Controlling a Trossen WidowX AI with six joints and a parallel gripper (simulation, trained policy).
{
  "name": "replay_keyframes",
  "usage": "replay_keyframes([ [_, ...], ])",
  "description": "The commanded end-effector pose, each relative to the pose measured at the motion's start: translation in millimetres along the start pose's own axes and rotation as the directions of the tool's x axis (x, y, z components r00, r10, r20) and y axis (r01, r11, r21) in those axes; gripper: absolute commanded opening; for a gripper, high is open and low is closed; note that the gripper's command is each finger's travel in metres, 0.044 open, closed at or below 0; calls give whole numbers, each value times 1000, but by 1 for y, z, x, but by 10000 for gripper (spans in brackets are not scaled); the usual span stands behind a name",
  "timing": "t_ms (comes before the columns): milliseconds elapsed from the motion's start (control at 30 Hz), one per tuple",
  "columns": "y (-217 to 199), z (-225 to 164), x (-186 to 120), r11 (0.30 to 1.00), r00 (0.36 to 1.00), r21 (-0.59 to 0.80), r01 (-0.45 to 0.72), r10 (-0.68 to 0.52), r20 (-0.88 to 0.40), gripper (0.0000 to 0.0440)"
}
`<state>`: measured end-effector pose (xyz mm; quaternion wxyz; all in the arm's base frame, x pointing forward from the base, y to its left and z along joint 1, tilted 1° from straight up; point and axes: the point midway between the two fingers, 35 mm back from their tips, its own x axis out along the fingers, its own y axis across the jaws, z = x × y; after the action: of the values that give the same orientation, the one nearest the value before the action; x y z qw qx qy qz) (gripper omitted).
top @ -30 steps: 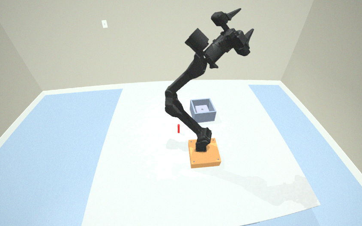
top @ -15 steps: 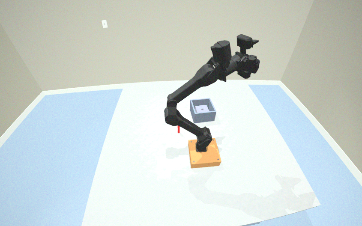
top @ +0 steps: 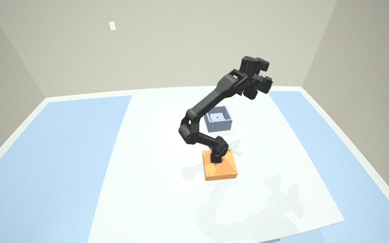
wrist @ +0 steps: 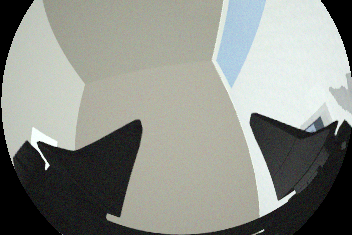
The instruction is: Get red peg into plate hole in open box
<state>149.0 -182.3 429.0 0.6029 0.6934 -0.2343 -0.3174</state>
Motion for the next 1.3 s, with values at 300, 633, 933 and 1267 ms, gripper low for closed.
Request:
replay_keyframes([
  [300,-105,-61,9,917,894,-128,378,-398,-209,440],
  [633,-171,-105,-14,762,708,-332,556,-644,-292,440],
  [933,-224,-133,-47,570,515,-538,621,-814,-269,440],
  [1267,-275,-151,-83,344,345,-714,610,-926,-152,440],
])
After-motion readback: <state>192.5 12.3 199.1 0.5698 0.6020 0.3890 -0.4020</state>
